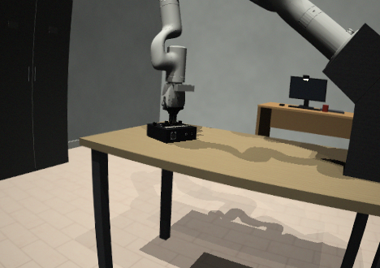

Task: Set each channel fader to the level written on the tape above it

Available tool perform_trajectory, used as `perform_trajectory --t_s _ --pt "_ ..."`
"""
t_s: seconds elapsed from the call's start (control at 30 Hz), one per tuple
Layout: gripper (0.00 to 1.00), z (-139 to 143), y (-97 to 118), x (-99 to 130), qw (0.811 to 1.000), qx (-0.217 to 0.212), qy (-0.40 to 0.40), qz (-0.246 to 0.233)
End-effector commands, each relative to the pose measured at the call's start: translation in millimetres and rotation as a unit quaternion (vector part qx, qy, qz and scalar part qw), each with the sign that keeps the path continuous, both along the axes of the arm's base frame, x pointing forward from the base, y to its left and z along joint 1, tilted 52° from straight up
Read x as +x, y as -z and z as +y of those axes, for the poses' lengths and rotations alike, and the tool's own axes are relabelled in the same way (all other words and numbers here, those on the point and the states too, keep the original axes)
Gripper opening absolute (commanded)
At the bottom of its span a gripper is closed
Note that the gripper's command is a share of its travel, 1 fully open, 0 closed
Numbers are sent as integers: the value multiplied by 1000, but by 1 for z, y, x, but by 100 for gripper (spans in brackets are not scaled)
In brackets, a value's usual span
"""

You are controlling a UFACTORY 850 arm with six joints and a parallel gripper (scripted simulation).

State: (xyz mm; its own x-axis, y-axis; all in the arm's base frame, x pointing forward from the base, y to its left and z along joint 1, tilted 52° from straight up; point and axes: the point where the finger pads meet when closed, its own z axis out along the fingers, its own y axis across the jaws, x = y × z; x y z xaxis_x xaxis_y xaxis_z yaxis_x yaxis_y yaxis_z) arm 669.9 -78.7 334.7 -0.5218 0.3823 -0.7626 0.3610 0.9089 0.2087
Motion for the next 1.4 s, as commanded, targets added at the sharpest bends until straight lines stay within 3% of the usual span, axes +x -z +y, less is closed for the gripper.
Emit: perform_trajectory --t_s 0.0,0.33,0.8,1.3,1.33,1.37 --pt "0 0 -2 1 1000 0 0 -1" --pt "0 0 -4 -2 1000 0 0 -1" --pt "0 6 -25 -29 1000 0 0 -1" --pt "0 6 -26 -30 1000 0 0 -1" --pt "100 6 -26 -30 1000 0 0 -1" --pt "100 6 -26 -30 1000 0 0 -1"
